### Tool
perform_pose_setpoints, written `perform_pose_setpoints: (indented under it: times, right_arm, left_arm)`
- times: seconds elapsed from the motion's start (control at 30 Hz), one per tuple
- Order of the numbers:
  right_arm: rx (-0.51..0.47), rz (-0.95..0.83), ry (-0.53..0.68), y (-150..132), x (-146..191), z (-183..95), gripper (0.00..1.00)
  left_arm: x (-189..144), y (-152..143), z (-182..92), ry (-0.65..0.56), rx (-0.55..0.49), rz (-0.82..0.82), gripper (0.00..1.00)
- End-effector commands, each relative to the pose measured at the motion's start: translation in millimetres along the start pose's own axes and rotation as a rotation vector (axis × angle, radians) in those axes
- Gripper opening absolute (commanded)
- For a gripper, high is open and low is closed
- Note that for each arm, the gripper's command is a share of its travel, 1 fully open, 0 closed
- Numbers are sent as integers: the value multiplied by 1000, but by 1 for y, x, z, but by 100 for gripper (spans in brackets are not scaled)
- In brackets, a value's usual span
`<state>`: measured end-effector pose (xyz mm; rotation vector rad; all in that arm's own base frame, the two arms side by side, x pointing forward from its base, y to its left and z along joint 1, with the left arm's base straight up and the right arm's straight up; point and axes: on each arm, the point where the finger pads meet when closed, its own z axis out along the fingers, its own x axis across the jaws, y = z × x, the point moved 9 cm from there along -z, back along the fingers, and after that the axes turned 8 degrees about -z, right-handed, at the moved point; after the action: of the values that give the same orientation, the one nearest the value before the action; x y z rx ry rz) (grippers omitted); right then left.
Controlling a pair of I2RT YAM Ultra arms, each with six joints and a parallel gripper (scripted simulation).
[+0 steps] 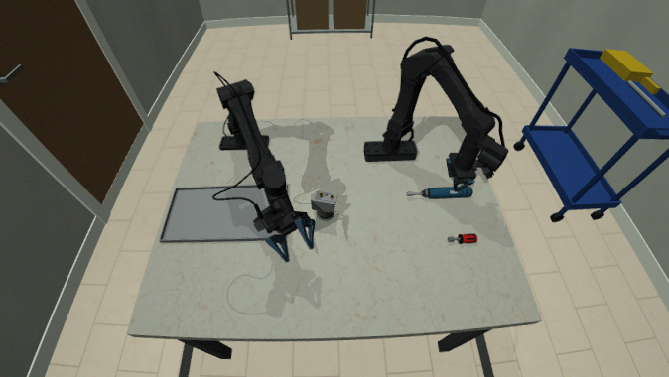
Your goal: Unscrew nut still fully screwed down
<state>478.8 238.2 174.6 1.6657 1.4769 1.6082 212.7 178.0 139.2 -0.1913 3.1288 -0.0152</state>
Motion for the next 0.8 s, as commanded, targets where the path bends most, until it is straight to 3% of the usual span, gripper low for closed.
perform_pose_setpoints:
  times: [0.0, 0.1, 0.23, 0.3, 0.6, 0.77]
  right_arm:
    - [-34, -32, -31, 7, 31, -17, 86]
    - [-46, -36, -36, 9, 46, -21, 86]
    - [-58, -31, -50, 15, 39, -19, 86]
    - [-11, -59, -70, -9, 46, -29, 86]
    - [10, -129, -143, -36, 83, -60, 86]
    - [-23, -118, -145, -23, 90, -60, 86]
  left_arm:
    - [-1, 0, -4, -4, -17, -5, 65]
    - [-1, 0, -4, -4, -17, -5, 65]
    - [-1, 0, -4, -4, -17, -5, 65]
    - [-1, 0, -4, -4, -17, -5, 65]
    - [-1, 0, -4, -4, -17, -5, 65]
    - [-1, 0, -4, -4, -17, -5, 65]
